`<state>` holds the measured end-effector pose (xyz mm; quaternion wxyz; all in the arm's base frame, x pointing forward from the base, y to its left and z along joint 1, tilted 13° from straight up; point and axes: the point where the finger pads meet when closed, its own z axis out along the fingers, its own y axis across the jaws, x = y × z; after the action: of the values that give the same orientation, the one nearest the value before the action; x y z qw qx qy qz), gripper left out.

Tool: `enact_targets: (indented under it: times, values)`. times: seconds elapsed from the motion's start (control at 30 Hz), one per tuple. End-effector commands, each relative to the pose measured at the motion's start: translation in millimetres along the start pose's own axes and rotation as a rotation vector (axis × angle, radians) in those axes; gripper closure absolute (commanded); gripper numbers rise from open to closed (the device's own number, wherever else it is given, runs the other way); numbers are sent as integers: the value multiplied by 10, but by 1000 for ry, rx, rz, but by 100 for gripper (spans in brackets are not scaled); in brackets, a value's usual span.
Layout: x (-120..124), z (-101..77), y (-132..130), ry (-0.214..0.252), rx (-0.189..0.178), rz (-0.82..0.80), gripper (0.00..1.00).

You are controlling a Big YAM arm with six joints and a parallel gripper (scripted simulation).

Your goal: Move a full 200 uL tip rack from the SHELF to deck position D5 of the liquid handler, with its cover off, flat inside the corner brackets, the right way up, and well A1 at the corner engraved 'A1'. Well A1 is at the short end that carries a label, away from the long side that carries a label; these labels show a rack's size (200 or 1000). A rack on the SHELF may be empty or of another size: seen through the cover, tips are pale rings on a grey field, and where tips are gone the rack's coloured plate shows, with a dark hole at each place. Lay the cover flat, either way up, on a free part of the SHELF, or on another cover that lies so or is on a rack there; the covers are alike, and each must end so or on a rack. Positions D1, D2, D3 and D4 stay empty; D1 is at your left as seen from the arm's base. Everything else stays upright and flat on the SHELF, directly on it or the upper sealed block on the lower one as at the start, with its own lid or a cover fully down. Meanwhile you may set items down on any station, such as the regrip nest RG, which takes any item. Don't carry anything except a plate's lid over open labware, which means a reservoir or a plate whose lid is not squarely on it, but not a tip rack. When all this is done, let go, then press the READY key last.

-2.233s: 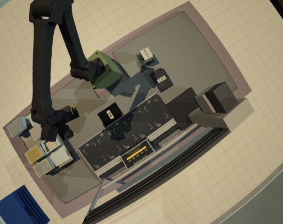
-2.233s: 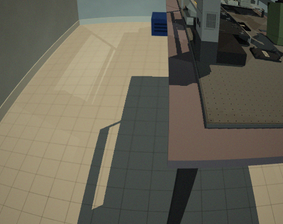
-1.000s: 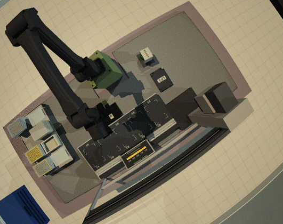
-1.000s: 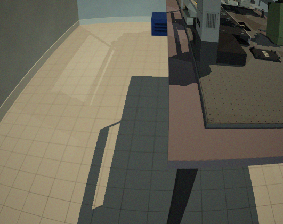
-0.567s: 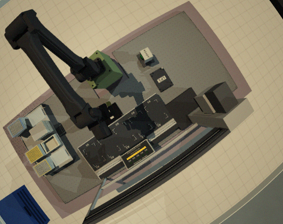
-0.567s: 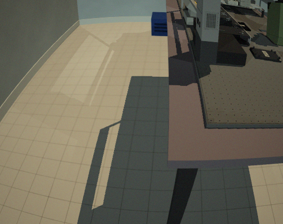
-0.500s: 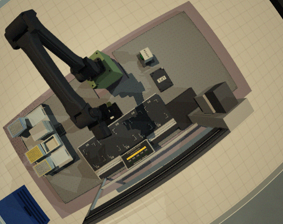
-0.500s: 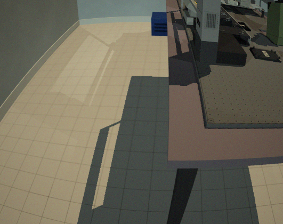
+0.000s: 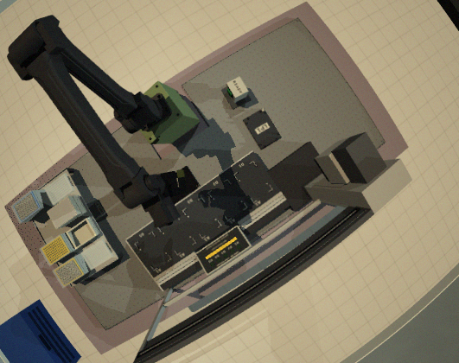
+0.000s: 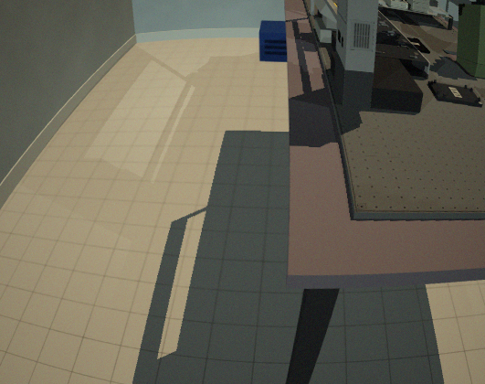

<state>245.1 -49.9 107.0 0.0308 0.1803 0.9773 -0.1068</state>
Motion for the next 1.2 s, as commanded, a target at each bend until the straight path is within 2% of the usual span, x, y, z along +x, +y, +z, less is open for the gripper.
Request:
enact_targets:
  times: [0.0,0.37,0.63,0.67,0.7,0.8,0.83,0.9,1.17]
  values:
    - [-150,-154,26,-49,-15,102,0]
    - [-149,-152,25,-47,-20,322,0]
    - [-149,-153,27,-46,-22,400,0]
    - [-57,50,-15,-12,-2,428,0]
    - [-57,88,-15,-12,-2,448,0]
    - [-89,56,4,-20,-7,504,0]
    - [-201,-47,28,-45,-24,526,0]
    - [-230,-117,21,-67,-39,571,0]
    - [-214,-111,18,-58,-38,689,0]
